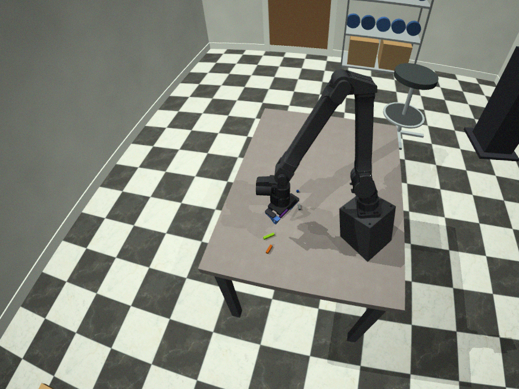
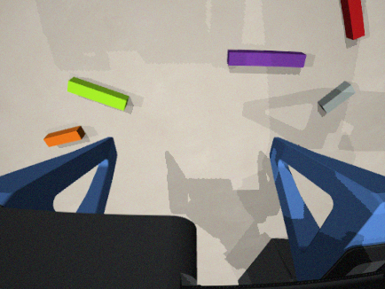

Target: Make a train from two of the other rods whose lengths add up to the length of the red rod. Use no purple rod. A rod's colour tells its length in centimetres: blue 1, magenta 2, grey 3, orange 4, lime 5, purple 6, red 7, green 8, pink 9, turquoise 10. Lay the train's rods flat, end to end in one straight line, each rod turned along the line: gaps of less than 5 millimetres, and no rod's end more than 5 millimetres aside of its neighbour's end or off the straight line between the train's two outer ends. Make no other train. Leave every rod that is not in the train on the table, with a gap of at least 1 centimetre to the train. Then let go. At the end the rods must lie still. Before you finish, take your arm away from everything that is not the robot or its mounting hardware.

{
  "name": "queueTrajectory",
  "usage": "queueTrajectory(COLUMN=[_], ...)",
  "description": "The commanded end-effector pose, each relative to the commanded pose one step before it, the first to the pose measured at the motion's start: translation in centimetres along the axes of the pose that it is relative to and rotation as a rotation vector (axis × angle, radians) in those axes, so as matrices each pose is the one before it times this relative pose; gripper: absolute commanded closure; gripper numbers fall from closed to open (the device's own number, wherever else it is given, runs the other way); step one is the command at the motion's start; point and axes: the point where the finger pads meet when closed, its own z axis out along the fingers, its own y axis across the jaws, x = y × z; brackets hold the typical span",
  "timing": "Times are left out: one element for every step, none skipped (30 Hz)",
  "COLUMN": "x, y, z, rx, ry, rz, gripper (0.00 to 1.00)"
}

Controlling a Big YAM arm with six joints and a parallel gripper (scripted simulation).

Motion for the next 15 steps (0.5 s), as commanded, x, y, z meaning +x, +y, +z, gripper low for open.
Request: queueTrajectory(x=[-0.792,0.189,-0.558,0.000,0.000,-0.122,0.000,-0.051,0.129,-0.139,0.203,-0.203,0.210,-0.179,0.000], y=[-0.491,-0.074,-0.286,0.000,0.000,-0.381,0.000,-0.366,-0.024,-0.309,-0.012,-0.278,-0.009,-0.241,0.000], z=[-0.173,0.141,-0.493,0.000,0.000,-0.009,0.000,-0.009,0.088,-0.096,0.219,-0.228,0.190,-0.198,0.000], rx=[-0.01734,0.00411,-0.00865,0.00000,0.00000,-0.00027,0.00000,0.00043,0.00165,-0.00093,0.00214,-0.00154,0.00180,-0.00112,0.00000], ry=[-0.01291,0.00746,-0.01817,0.00000,0.00000,-0.00215,0.00000,-0.00047,0.00526,-0.00507,0.00834,-0.00857,0.00869,-0.00807,0.00000], rz=[-0.11618,-0.00157,-0.05532,0.00000,0.00000,-0.05415,0.00000,-0.04953,-0.00099,-0.04337,-0.00153,-0.03722,-0.00156,-0.03168,0.00000], gripper=[0.00,0.00,0.00,0.00,0.00,0.00,0.00,0.00,0.00,0.00,0.00,0.00,0.00,0.00,0.00])
